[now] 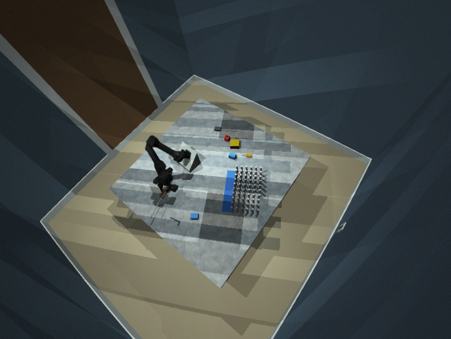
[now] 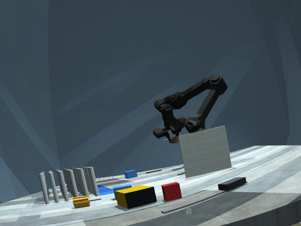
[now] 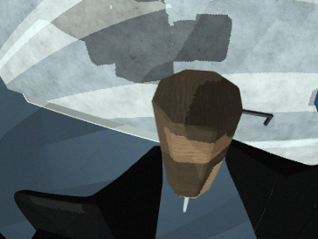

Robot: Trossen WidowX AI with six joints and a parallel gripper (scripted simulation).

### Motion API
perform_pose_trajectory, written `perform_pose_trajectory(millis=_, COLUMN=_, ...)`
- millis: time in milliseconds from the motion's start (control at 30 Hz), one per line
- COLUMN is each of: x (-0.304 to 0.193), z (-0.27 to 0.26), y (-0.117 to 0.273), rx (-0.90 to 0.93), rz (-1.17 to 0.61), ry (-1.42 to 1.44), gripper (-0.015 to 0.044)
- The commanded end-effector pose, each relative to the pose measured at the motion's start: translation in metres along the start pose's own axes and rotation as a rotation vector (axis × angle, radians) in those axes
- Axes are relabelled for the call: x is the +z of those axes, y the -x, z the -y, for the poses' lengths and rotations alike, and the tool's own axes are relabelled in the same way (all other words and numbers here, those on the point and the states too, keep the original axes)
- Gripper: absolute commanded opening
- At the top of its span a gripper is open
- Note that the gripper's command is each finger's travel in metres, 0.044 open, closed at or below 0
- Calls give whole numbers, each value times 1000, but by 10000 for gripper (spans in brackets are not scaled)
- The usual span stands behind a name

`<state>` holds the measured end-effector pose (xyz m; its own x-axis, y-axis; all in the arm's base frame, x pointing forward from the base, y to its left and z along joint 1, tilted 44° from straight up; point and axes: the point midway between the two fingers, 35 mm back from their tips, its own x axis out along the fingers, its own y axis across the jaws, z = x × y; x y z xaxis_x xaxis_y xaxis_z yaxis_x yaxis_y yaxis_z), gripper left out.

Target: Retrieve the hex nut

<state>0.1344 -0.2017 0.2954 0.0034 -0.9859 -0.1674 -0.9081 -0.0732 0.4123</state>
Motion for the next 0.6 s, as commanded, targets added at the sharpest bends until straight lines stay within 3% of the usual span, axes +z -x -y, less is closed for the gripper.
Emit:
perform_pose_trajectory(millis=0, x=1, z=2, y=-3, rx=-3, rz=2, ry=6, gripper=0)
perform_pose_trajectory(millis=567, x=6, z=9, y=-13, rx=-2, rz=12, ry=10, gripper=0)
